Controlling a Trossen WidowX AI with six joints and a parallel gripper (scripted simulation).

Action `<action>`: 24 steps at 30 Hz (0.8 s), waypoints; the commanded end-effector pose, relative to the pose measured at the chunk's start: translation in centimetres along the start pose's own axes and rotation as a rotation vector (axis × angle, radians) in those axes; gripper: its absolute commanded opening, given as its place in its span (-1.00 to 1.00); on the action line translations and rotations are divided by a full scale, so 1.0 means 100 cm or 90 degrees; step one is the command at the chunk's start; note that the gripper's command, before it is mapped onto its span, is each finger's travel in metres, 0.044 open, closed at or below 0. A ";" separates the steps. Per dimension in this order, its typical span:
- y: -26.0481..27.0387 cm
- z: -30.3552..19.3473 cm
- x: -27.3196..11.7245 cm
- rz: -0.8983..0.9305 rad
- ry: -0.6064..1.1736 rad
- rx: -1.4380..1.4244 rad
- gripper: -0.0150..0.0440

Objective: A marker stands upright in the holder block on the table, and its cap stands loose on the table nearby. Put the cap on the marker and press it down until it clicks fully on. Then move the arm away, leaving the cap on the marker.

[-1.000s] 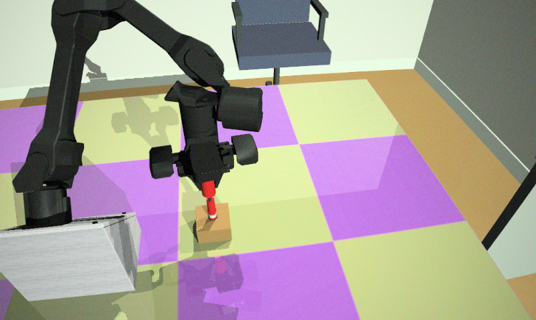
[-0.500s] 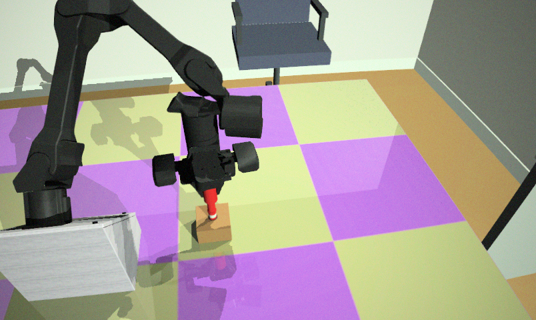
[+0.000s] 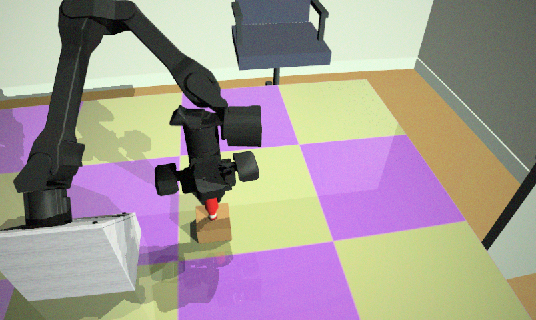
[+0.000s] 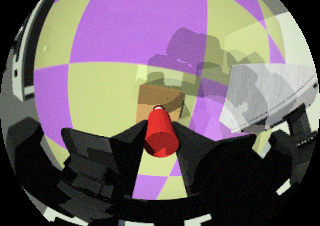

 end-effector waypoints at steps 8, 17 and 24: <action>-0.001 0.000 0.010 0.001 0.003 0.004 -0.49; -0.001 0.000 0.010 0.000 0.001 0.001 -0.05; -0.001 0.000 0.010 0.000 0.001 0.001 0.58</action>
Point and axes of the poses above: the point midway between the two fingers, 35 mm back from their tips, its own x axis out along the fingers, its own y axis across the jaws, z = x × y, the point moved 9 cm from there along -x, back along the fingers, and after that the axes turned 14 degrees about -x, right-handed, at the moved point
